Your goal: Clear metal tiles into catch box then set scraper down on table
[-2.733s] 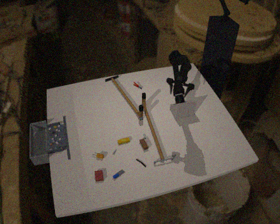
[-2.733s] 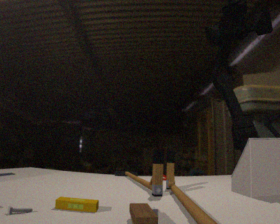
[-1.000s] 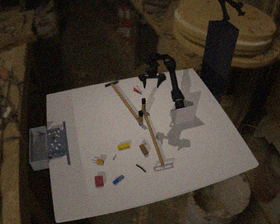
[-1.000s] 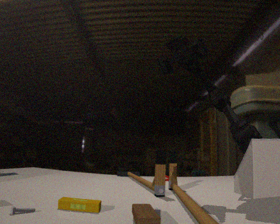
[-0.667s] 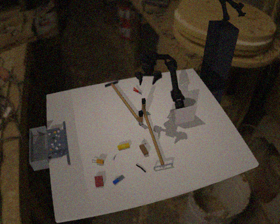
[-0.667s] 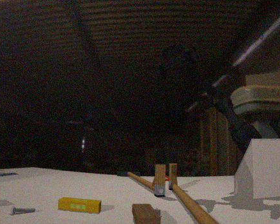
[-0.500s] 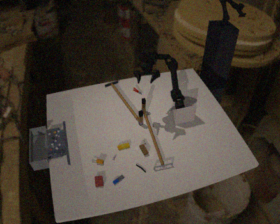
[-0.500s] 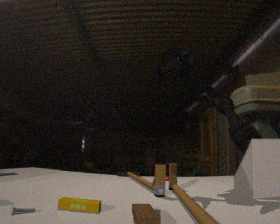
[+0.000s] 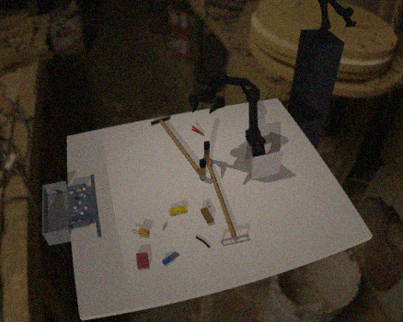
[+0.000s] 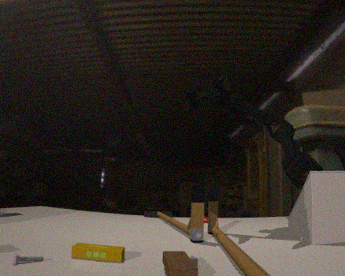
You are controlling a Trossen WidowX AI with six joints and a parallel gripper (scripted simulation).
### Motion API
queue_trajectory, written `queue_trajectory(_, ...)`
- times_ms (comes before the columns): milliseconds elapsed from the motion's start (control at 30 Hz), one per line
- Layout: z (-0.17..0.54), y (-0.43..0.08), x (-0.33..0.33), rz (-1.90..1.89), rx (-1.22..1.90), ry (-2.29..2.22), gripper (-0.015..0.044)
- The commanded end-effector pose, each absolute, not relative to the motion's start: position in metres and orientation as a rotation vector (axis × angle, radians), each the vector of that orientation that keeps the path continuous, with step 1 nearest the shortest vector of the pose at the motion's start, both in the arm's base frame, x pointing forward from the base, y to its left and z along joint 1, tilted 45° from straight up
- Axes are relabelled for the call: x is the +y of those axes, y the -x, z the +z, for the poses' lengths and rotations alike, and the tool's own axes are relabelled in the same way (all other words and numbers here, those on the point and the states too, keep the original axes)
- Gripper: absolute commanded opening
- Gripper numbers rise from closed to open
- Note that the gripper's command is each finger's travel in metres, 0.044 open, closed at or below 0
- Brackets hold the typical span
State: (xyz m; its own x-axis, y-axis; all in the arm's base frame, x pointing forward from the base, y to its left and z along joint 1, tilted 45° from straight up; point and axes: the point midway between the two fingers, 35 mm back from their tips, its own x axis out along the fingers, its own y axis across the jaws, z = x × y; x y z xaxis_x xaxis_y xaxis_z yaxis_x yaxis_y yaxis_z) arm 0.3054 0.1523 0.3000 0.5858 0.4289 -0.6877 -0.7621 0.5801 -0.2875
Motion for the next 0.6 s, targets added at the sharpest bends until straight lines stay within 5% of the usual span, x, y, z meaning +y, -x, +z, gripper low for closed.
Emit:
queue_trajectory(0,0.311,-0.305,0.141,0.742,0.557,0.626,0.0440)
queue_trajectory(567,0.358,-0.296,0.089,0.663,0.356,0.705,0.0440)
